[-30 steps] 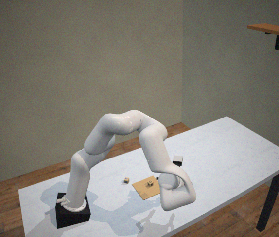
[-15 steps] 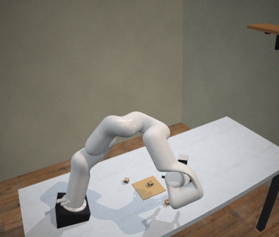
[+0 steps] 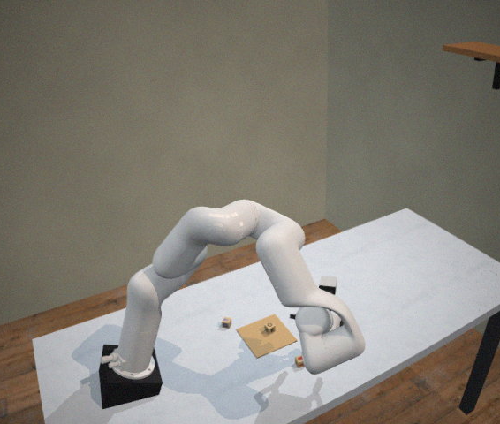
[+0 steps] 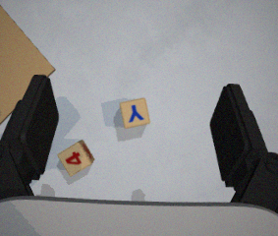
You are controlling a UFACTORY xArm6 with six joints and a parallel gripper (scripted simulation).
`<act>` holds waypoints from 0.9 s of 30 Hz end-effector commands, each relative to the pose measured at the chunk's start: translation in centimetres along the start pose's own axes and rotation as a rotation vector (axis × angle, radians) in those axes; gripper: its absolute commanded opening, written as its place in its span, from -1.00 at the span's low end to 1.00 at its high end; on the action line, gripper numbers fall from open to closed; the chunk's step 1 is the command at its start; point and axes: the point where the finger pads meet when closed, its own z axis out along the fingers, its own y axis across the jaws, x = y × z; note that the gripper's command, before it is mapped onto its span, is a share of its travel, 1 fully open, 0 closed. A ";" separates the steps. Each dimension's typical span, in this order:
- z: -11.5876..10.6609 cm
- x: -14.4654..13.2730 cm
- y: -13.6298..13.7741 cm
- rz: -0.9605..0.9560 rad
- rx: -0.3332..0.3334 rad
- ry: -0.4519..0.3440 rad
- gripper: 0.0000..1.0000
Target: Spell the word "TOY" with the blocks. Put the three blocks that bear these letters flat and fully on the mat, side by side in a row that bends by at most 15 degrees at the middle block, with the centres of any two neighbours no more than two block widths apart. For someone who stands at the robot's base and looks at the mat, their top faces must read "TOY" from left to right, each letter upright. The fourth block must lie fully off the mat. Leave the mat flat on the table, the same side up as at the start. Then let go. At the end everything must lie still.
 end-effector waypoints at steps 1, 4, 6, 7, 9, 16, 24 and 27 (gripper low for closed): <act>-0.1 0.1 0.1 -0.003 -0.002 0.000 1.00; -0.1 0.1 0.1 -0.003 -0.002 0.000 1.00; -0.1 0.1 0.1 -0.003 -0.002 0.000 1.00; -0.1 0.1 0.1 -0.003 -0.002 0.000 1.00; -0.1 0.1 0.1 -0.003 -0.002 0.000 1.00; -0.1 0.1 0.1 -0.003 -0.002 0.000 1.00; -0.1 0.1 0.1 -0.003 -0.001 0.000 1.00; 0.5 0.4 -0.7 -0.008 0.023 -0.008 1.00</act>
